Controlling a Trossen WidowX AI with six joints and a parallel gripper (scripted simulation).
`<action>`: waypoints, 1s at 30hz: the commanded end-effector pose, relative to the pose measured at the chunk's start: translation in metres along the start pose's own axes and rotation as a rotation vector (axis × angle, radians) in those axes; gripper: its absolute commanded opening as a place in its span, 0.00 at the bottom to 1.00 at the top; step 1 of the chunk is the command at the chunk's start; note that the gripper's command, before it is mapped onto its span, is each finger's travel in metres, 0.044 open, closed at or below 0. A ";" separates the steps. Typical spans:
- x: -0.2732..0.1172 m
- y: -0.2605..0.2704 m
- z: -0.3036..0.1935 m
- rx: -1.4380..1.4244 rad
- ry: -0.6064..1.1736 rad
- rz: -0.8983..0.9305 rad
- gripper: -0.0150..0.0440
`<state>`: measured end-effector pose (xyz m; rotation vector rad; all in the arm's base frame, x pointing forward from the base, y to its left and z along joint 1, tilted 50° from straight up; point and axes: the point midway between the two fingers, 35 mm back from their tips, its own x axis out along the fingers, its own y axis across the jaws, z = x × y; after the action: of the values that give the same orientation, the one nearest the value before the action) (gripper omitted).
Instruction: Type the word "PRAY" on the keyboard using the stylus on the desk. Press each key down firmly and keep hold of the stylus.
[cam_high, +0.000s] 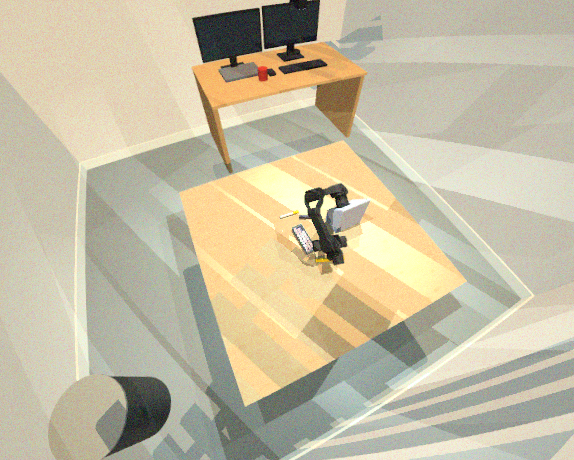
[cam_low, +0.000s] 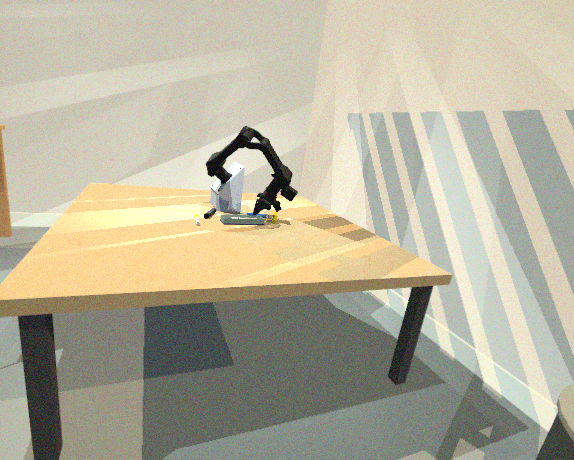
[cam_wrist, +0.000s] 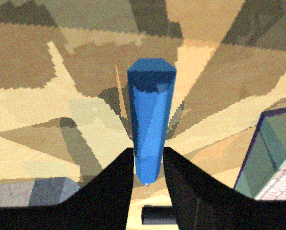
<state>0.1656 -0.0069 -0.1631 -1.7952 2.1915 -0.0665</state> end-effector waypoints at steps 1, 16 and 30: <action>-0.013 -0.001 -0.005 0.007 -0.007 -0.001 0.25; -0.039 0.000 -0.022 -0.001 -0.012 0.008 0.25; -0.042 -0.012 -0.033 0.047 -0.212 0.204 0.25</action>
<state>0.1727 0.0253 -0.1248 -1.5429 2.1963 0.0713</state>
